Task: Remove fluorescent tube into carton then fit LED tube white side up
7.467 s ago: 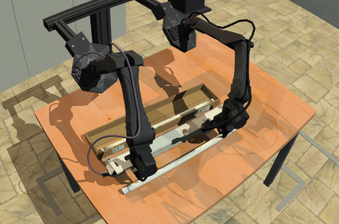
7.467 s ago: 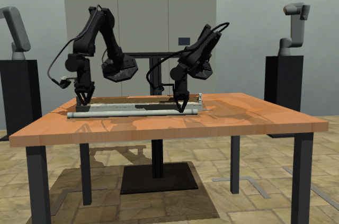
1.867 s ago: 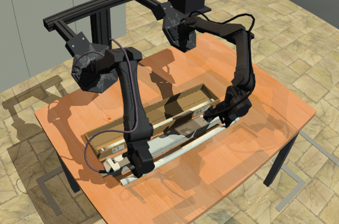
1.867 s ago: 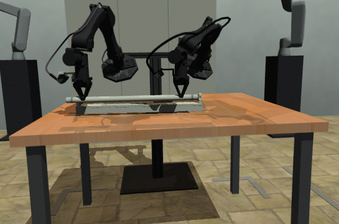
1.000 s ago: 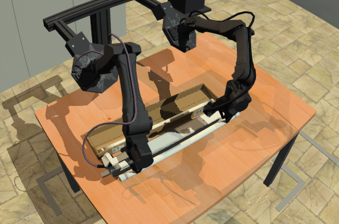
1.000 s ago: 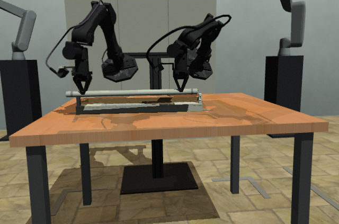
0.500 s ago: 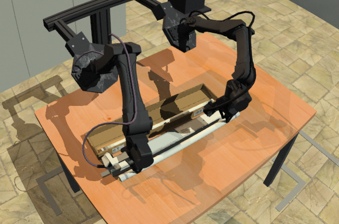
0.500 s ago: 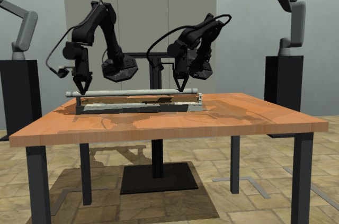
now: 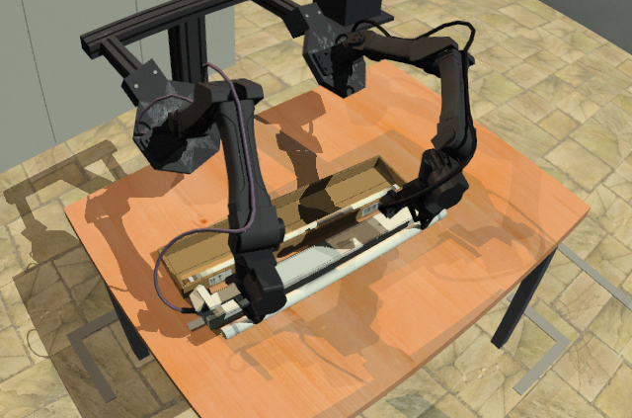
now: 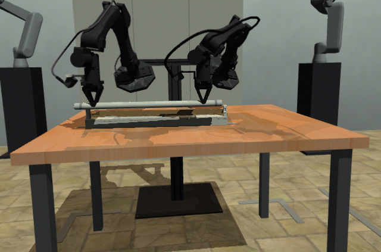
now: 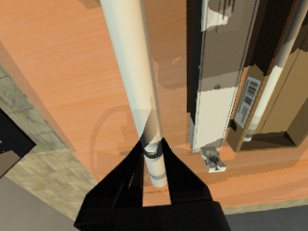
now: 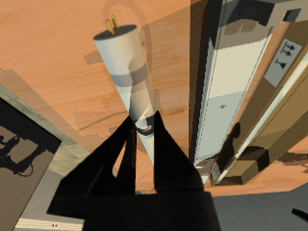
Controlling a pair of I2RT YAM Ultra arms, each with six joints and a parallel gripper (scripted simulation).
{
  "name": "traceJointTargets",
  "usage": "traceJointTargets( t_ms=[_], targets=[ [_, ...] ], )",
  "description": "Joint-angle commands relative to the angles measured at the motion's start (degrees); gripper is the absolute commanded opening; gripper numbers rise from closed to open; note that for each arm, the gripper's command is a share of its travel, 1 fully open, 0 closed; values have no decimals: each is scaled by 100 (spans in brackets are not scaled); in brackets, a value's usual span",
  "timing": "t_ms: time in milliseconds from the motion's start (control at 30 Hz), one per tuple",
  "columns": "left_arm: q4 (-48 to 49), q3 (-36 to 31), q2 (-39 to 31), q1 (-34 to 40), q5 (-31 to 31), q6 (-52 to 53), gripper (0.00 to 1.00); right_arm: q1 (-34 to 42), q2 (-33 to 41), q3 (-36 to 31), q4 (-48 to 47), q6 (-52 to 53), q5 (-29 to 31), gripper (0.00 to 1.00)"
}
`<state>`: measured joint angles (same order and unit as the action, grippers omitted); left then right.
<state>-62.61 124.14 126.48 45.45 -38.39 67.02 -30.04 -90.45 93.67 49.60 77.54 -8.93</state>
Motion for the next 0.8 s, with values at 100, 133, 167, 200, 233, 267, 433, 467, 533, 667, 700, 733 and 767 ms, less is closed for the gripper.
traceJointTargets(
  t_ms=[100, 133, 167, 200, 233, 267, 433, 467, 533, 667, 700, 733, 767],
  targets=[
    [-112, 218, 11, 155, 94, 92, 11, 51, -85, 20, -5, 31, -92, 11],
    [-107, 203, -8, 155, 94, 90, 11, 51, 2, 23, 7, 36, -89, 11],
    [-107, 203, -8, 155, 94, 90, 11, 51, 2, 23, 7, 36, -89, 11],
    [-107, 203, -8, 155, 94, 90, 11, 51, 2, 23, 7, 36, -89, 11],
    [-123, 200, -36, 83, 111, 48, 11, 16, 52, -13, -20, 15, -86, 11],
    [-106, 231, -91, 148, 116, 58, 11, 54, 156, -149, -100, 26, -94, 11],
    [-73, 21, -197, 37, 126, -45, 11, 54, 202, 78, 72, -8, -79, 11],
    [36, -115, -189, 78, 129, -63, 11, 56, 200, -69, 49, -8, -75, 11],
    [82, -112, -175, 131, 133, -33, 11, 45, 208, -155, -55, 0, 4, 11],
    [115, -174, -215, 125, 144, -20, 11, 39, 235, -93, 40, 4, -19, 11],
    [79, -61, -238, 139, 135, 42, 11, 42, 271, 26, -3, 3, -33, 11],
    [79, -61, -238, 139, 135, 42, 11, 42, 271, 26, -3, 3, -33, 11],
    [79, -61, -238, 139, 135, 42, 11, 42, 271, 26, -3, 3, -33, 11]
  ],
)
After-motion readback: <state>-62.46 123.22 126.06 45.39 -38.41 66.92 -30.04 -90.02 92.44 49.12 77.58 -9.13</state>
